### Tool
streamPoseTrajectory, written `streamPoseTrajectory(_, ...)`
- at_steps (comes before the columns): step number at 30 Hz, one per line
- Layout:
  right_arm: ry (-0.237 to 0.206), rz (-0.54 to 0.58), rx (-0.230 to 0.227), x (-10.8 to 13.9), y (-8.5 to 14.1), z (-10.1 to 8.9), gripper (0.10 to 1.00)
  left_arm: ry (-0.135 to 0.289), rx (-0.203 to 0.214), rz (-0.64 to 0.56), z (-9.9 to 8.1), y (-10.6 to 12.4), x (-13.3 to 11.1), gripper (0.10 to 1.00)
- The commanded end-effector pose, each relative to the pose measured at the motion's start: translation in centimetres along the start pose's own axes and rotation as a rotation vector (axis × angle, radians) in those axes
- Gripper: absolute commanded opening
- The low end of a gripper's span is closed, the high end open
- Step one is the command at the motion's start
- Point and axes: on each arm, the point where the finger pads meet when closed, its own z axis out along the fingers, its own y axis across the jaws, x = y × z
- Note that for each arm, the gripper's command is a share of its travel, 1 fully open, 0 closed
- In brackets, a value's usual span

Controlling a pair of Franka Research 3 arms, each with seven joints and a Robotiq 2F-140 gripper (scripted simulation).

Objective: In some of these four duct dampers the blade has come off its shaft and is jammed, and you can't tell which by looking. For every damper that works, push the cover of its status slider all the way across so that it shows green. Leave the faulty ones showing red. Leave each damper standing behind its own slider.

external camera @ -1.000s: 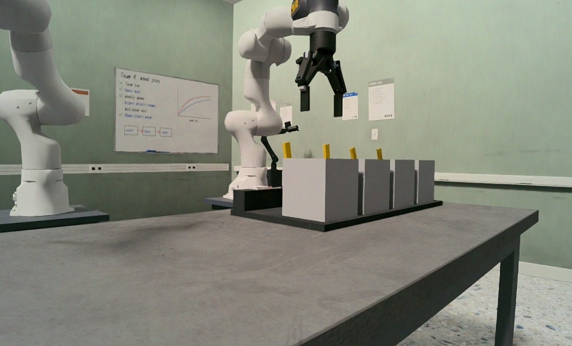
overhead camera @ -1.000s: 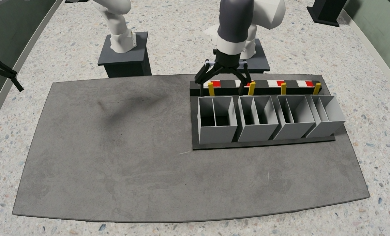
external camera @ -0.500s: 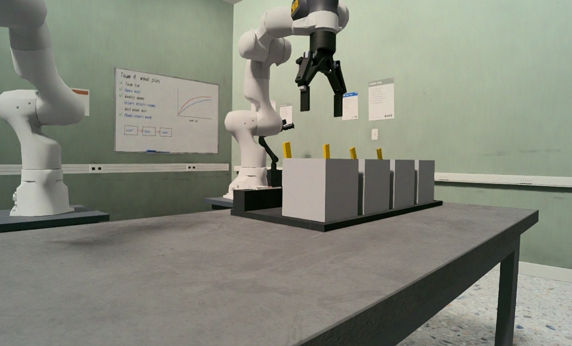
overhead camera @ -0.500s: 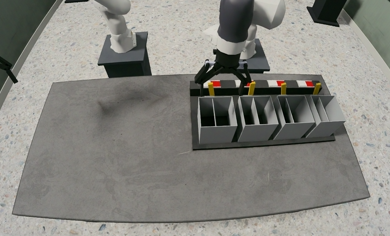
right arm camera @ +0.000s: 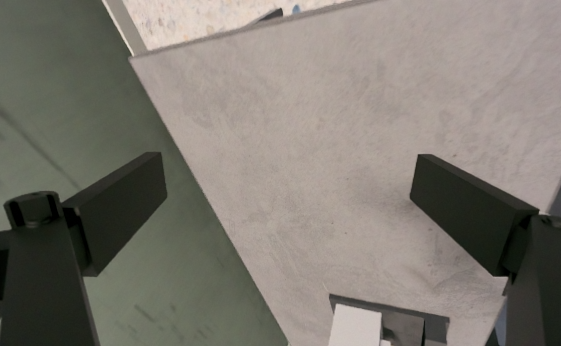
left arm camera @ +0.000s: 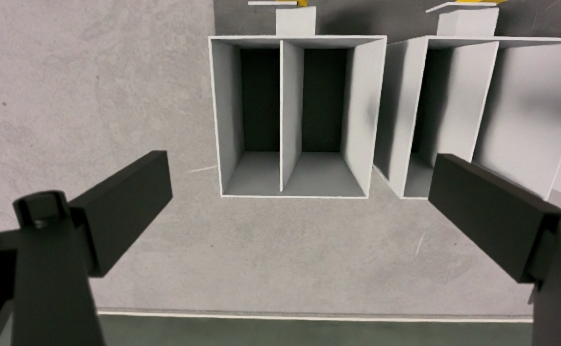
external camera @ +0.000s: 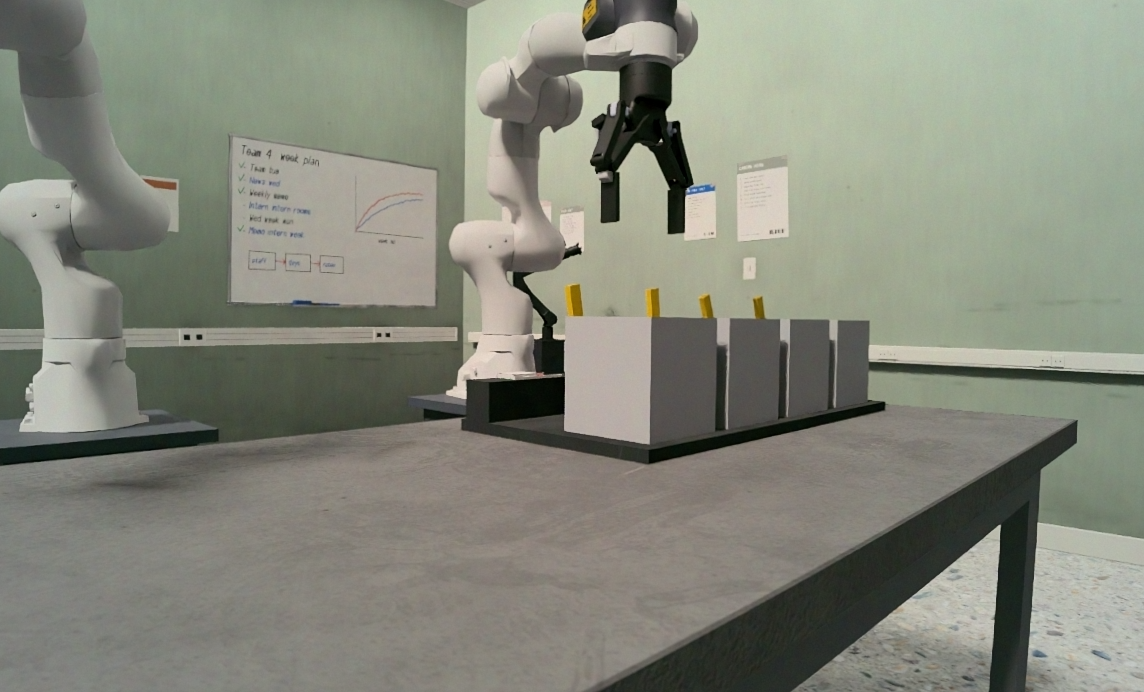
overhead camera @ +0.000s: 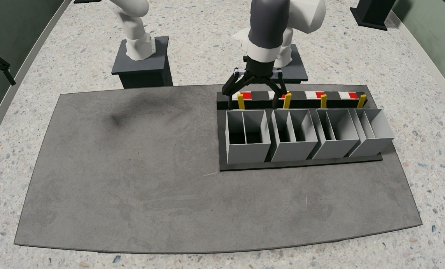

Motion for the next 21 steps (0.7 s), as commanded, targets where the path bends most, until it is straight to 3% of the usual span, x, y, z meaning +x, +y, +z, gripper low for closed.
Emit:
streamPoseTrajectory(1, 0.019, -0.003, -0.007, 1.3, 1.1, -1.0, 1.0, -0.004, -0.001, -0.004, -0.1, 0.0, -0.1, 1.0)
streamPoseTrajectory(21, 0.105, 0.064, -0.028, 7.1, 6.5, -6.1, 1.0, -0.004, -0.001, -0.004, -0.1, 0.0, -0.1, 1.0)
